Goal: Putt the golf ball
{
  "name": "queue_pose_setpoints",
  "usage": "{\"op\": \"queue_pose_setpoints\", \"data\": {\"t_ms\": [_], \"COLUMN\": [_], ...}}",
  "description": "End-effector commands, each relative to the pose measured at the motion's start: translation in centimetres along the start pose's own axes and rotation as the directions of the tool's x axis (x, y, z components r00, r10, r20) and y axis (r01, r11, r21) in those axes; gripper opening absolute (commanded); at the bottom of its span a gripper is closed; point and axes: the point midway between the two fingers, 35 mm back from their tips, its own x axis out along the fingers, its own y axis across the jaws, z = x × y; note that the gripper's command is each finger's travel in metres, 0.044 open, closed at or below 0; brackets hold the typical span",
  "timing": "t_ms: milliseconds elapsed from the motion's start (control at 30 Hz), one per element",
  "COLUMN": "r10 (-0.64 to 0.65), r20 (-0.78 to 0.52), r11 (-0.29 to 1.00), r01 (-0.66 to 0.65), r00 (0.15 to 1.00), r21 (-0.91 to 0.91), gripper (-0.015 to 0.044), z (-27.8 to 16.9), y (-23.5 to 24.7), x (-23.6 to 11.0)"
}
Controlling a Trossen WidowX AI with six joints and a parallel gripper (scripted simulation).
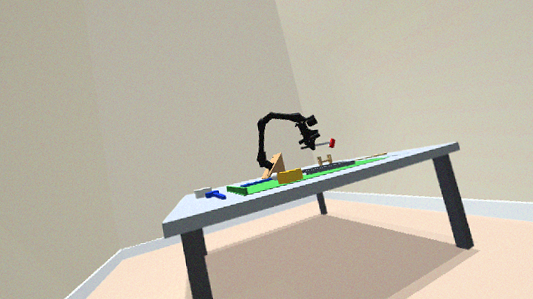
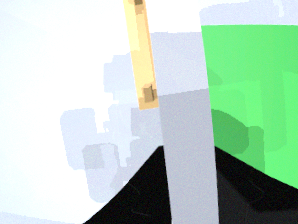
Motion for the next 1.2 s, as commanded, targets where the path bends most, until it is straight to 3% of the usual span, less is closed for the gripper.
{"op": "queue_pose_setpoints", "data": {"t_ms": [0, 533, 1167], "r10": [-0.004, -0.035, -0.037], "r20": [-0.013, -0.071, -0.17], "r11": [0.995, 0.796, 0.261], "r01": [0.005, 0.07, 0.174], "r00": [1.0, 0.997, 0.985], "r21": [0.095, 0.601, 0.95], "gripper": [0.0, 0.0, 0.0], "z": [-1.9, -12.6, -26.3], "y": [-1.0, -4.3, -3.8], "x": [-0.8, -5.5, -9.0]}}
